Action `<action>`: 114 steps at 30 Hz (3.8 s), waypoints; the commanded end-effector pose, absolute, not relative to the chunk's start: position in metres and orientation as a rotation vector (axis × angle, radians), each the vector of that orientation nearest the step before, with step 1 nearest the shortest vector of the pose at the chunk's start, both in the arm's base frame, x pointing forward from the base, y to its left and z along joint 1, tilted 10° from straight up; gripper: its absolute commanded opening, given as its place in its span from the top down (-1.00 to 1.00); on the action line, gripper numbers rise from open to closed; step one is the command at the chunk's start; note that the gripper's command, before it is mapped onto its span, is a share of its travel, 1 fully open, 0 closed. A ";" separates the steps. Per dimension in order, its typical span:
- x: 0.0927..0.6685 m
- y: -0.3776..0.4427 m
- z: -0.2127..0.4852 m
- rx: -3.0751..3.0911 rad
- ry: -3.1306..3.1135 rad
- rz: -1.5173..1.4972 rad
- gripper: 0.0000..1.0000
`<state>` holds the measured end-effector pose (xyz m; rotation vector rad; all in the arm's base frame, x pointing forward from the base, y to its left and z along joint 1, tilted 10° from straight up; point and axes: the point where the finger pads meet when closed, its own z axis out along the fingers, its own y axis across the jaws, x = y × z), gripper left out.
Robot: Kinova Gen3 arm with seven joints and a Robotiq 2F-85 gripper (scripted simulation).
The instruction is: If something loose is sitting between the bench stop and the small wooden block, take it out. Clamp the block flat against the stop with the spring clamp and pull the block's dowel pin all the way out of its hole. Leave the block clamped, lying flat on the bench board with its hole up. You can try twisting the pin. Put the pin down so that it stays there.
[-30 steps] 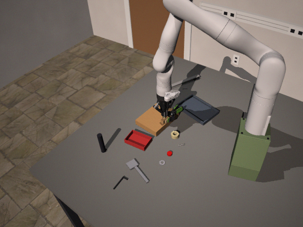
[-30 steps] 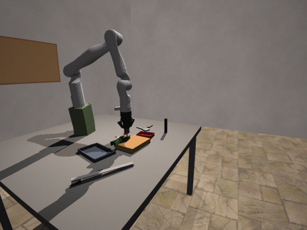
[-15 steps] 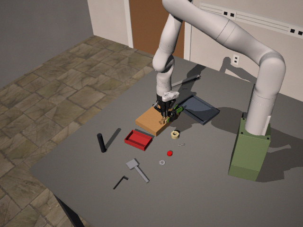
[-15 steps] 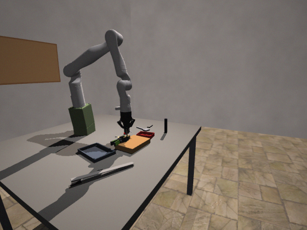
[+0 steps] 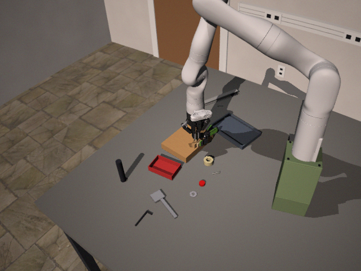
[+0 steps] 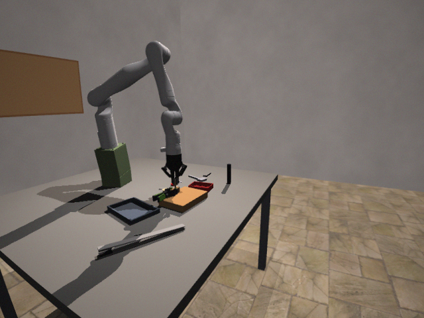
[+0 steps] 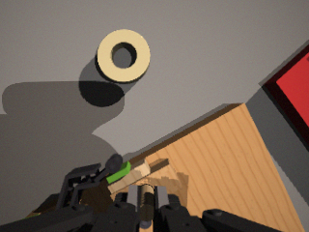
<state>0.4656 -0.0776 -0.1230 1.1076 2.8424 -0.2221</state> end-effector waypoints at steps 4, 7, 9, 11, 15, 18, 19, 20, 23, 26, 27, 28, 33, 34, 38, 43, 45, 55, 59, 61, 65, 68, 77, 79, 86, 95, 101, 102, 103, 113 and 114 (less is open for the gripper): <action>0.467 -0.077 -0.122 1.209 2.792 -0.215 0.80; 0.467 -0.077 -0.122 1.253 2.770 -0.213 0.80; 0.467 -0.077 -0.122 1.253 2.770 -0.213 0.80; 0.467 -0.077 -0.122 1.283 2.755 -0.211 0.80; 0.467 -0.077 -0.121 1.309 2.741 -0.209 0.80; 0.467 -0.077 -0.121 1.266 2.764 -0.212 0.80; 0.467 -0.077 -0.121 1.252 2.771 -0.213 0.80; 0.467 -0.077 -0.121 1.237 2.778 -0.214 0.80; 0.467 -0.077 -0.121 1.194 2.799 -0.216 0.80; 0.467 -0.077 -0.121 1.180 2.806 -0.217 0.80; 0.467 -0.077 -0.121 1.166 2.813 -0.217 0.80; 0.467 -0.077 -0.121 1.151 2.819 -0.218 0.80; 0.467 -0.077 -0.121 1.079 2.851 -0.222 0.80; 0.467 -0.077 -0.121 1.065 2.858 -0.223 0.80; 0.467 -0.077 -0.121 1.008 2.881 -0.225 0.80; 0.467 -0.077 -0.121 0.965 2.898 -0.227 0.80; 0.467 -0.077 -0.121 0.936 2.909 -0.229 0.80; 0.467 -0.077 -0.121 0.793 2.958 -0.235 0.80; 0.467 -0.077 -0.121 0.751 2.972 -0.236 0.80; 0.467 -0.077 -0.121 0.737 2.976 -0.237 0.80; 0.467 -0.077 -0.121 0.681 2.992 -0.239 0.80; 0.467 -0.077 -0.121 0.639 3.003 -0.241 0.80; 0.467 -0.077 -0.121 0.542 3.027 -0.244 0.80; 0.467 -0.077 -0.121 0.514 3.033 -0.245 0.80; 0.467 -0.077 -0.121 0.419 3.053 -0.248 0.80; 0.467 -0.077 -0.121 0.326 3.069 -0.250 0.80; 0.467 -0.077 -0.121 0.247 3.080 -0.252 0.80; 0.467 -0.077 -0.121 0.234 3.082 -0.253 0.80; 0.467 -0.077 -0.121 0.221 3.084 -0.253 0.80; 0.467 -0.077 -0.120 0.120 3.095 -0.255 0.80; 0.467 -0.077 -0.120 0.107 3.096 -0.256 0.80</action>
